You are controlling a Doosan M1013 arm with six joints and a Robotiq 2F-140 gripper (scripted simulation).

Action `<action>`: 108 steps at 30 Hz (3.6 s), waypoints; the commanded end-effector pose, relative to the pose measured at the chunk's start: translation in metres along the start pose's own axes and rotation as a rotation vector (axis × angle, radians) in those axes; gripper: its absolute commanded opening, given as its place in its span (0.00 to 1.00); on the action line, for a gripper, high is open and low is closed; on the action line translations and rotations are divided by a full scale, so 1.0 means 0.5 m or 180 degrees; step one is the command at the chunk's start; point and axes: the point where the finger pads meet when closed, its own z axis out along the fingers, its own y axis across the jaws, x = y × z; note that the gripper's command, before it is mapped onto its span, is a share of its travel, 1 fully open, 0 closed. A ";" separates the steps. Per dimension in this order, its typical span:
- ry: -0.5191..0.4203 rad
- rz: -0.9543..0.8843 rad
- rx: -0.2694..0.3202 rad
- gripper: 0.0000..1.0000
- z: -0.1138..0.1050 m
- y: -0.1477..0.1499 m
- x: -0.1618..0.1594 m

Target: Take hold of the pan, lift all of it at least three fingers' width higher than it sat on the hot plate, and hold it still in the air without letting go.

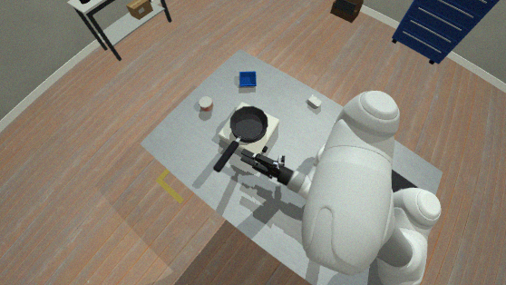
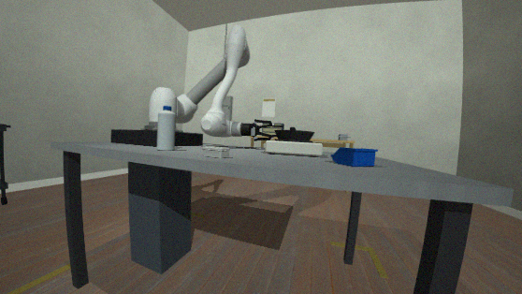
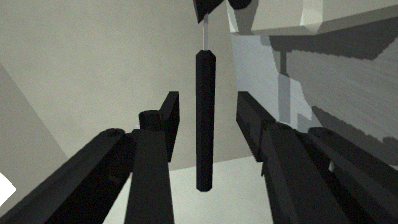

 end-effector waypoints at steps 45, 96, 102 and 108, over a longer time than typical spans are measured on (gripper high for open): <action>-0.0001 0.0000 0.0003 0.41 0.123 -0.001 0.000; -0.0001 0.0000 0.0003 0.41 0.176 -0.001 0.000; -0.0001 0.0000 0.0003 0.41 0.176 -0.001 0.000; -0.0001 0.0000 0.0003 0.10 0.176 -0.001 0.000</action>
